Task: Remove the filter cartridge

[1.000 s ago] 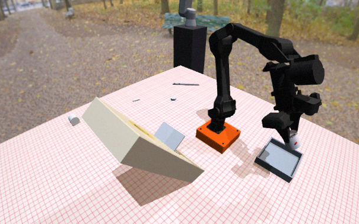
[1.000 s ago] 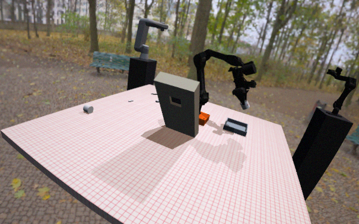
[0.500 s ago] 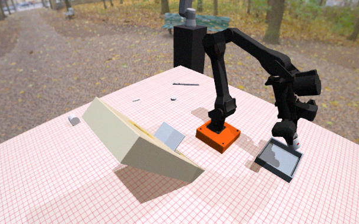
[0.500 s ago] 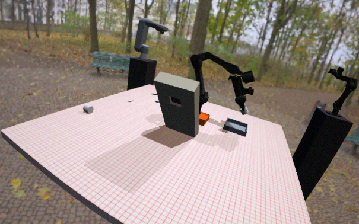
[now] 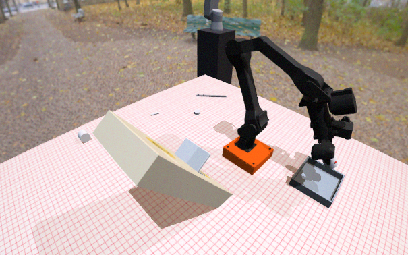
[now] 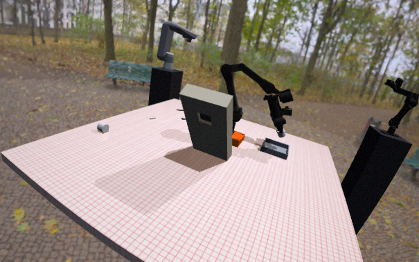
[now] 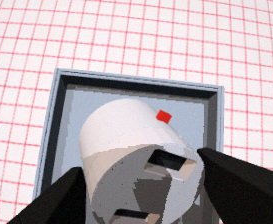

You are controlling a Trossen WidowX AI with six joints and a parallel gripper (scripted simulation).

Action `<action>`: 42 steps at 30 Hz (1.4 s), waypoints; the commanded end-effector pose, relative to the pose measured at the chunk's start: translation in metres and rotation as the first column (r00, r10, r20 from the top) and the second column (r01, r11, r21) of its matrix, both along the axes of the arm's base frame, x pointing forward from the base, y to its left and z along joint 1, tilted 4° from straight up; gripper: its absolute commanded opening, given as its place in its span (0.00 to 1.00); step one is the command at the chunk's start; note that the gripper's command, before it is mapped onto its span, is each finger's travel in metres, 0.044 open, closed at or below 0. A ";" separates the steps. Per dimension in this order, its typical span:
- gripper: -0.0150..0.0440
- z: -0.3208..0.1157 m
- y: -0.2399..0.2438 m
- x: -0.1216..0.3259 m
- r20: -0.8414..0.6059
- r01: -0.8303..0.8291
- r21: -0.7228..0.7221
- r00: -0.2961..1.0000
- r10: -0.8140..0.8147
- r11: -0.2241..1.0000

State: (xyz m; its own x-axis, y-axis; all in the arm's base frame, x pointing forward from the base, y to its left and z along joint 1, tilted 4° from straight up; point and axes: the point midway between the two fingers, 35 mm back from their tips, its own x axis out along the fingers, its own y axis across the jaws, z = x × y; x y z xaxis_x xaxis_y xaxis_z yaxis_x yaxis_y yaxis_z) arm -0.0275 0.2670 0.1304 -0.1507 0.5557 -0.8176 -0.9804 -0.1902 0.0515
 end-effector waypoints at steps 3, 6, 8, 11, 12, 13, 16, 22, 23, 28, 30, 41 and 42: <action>0.25 -0.023 0.003 -0.002 0.002 0.001 -0.003 1.000 -0.001 1.000; 0.25 -0.036 0.004 -0.003 0.002 0.001 -0.003 1.000 -0.001 1.000; 0.25 -0.045 0.005 -0.004 0.002 0.001 -0.003 1.000 -0.001 1.000; 0.25 -0.059 0.004 -0.004 0.002 0.001 -0.003 1.000 -0.001 1.000; 0.25 -0.063 0.004 -0.005 0.002 0.001 -0.003 1.000 -0.001 1.000; 0.25 -0.067 0.004 -0.005 0.002 0.001 -0.003 1.000 -0.001 1.000; 0.25 -0.074 0.003 -0.005 0.002 0.001 -0.003 1.000 -0.001 1.000; 0.43 -0.070 0.003 -0.006 0.000 -0.005 -0.007 1.000 0.005 1.000; 0.48 -0.070 0.003 -0.006 0.000 -0.005 -0.007 1.000 0.005 1.000; 0.70 -0.070 0.003 -0.006 0.000 -0.005 -0.007 1.000 0.005 1.000; 0.79 -0.070 0.003 -0.006 0.000 -0.005 -0.007 1.000 0.005 1.000; 1.00 -0.036 0.004 -0.004 0.000 -0.005 -0.007 1.000 0.005 1.000; 1.00 -0.021 0.002 -0.003 0.000 -0.005 -0.007 1.000 0.005 1.000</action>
